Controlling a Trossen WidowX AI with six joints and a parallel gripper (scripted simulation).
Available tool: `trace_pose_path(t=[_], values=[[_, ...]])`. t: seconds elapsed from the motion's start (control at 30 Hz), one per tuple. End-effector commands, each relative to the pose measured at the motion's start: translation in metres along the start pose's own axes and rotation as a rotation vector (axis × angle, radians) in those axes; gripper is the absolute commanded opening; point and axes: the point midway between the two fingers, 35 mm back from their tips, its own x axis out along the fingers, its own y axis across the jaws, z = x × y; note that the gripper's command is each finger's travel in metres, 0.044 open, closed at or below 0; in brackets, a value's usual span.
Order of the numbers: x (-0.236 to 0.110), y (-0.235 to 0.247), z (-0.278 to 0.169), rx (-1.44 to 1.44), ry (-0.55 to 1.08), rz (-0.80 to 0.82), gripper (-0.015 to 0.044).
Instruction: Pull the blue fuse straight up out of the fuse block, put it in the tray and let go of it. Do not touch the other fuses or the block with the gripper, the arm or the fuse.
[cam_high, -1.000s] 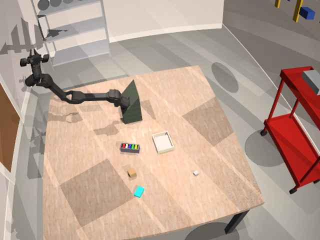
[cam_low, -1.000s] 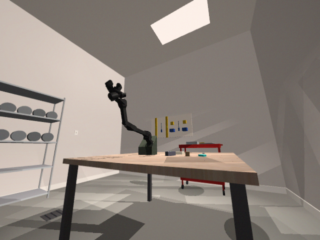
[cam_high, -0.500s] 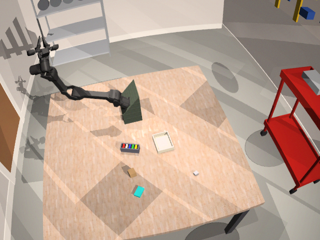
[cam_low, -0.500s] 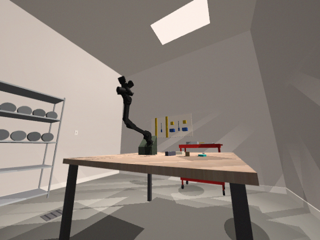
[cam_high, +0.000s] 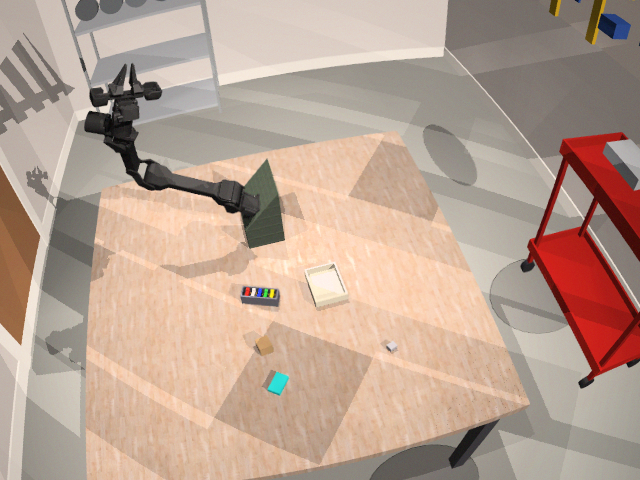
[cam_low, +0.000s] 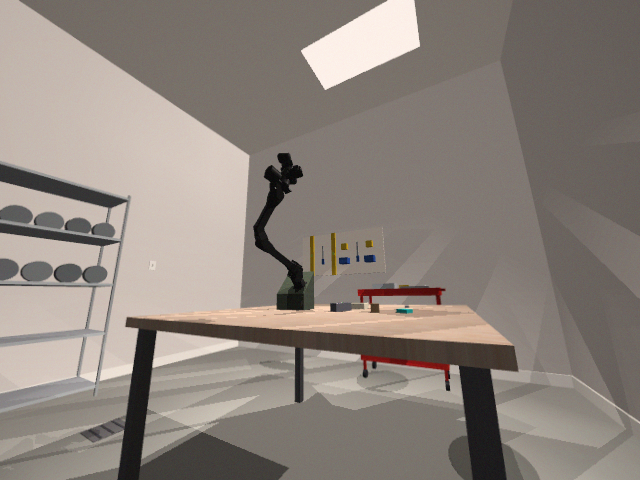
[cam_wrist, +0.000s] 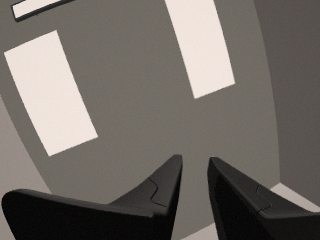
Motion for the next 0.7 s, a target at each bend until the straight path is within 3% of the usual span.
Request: trace_pose_path(t=[0.0, 0.33, 0.67], values=[[0.001, -0.016, 0.055, -0.038, -0.177, -0.016, 0.0072], [-0.025, -0.08, 0.191, -0.175, -0.594, -0.199, 0.0072], [-0.11, -0.156, 0.313, -0.29, -1.005, -0.54, 0.0072]])
